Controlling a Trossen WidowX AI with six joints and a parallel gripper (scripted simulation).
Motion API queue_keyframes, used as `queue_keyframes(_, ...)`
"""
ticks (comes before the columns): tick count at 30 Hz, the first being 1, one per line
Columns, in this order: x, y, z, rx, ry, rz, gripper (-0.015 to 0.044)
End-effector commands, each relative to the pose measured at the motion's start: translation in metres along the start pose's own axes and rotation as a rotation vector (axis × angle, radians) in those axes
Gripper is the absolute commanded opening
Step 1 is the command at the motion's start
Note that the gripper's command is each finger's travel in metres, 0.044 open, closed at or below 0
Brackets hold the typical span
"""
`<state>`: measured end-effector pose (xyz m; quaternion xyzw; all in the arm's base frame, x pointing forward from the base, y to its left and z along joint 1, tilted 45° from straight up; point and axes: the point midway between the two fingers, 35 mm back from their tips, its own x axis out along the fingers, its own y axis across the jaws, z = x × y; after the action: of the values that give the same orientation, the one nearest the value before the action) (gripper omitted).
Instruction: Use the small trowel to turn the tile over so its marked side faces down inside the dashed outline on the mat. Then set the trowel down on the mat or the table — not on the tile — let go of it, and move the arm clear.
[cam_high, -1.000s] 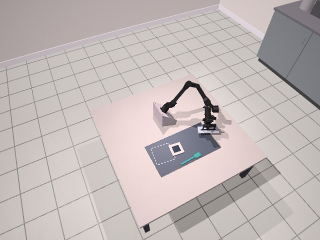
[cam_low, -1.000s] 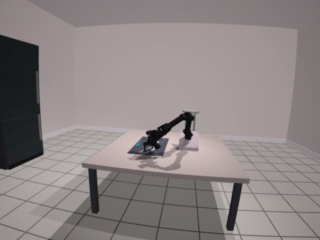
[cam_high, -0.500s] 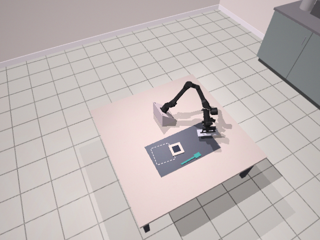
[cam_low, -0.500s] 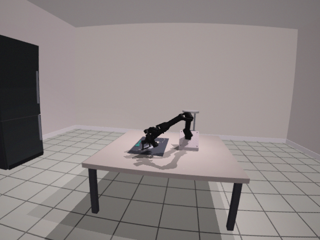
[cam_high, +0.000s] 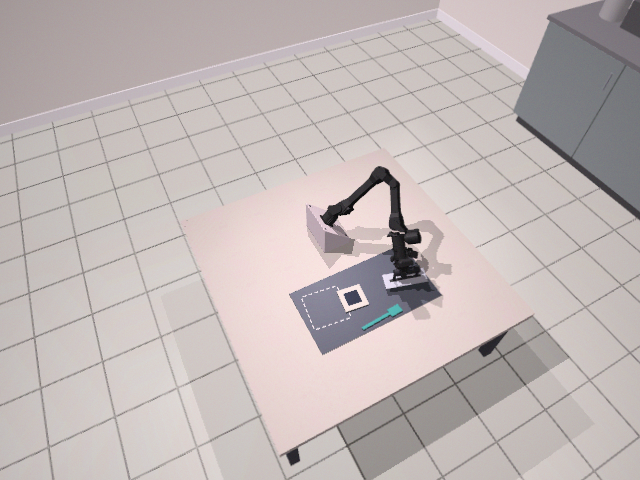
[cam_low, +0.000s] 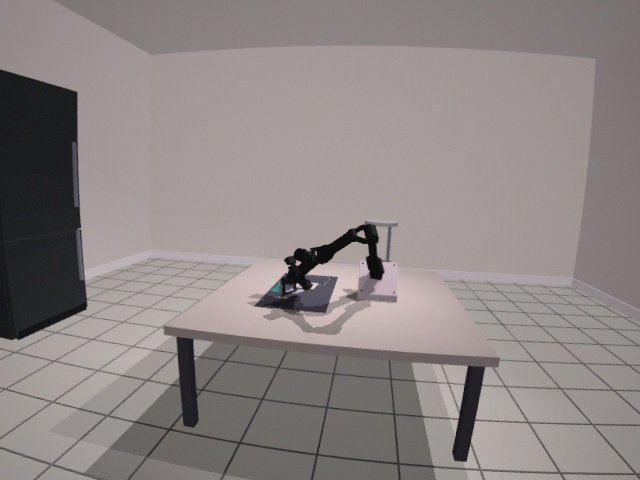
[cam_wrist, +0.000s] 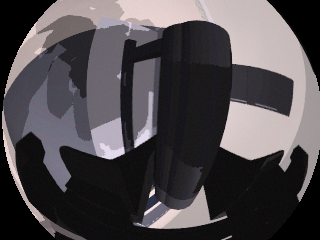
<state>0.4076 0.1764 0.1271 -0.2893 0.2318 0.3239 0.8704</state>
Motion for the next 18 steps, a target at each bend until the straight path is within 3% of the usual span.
queue_keyframes(1,0.007,-0.011,-0.029,-0.017,-0.038,-0.005,0.0000)
queue_keyframes(13,0.006,-0.027,-0.094,-0.082,-0.148,-0.028,0.0000)
queue_keyframes(18,0.004,-0.028,-0.101,-0.092,-0.162,-0.033,0.0000)
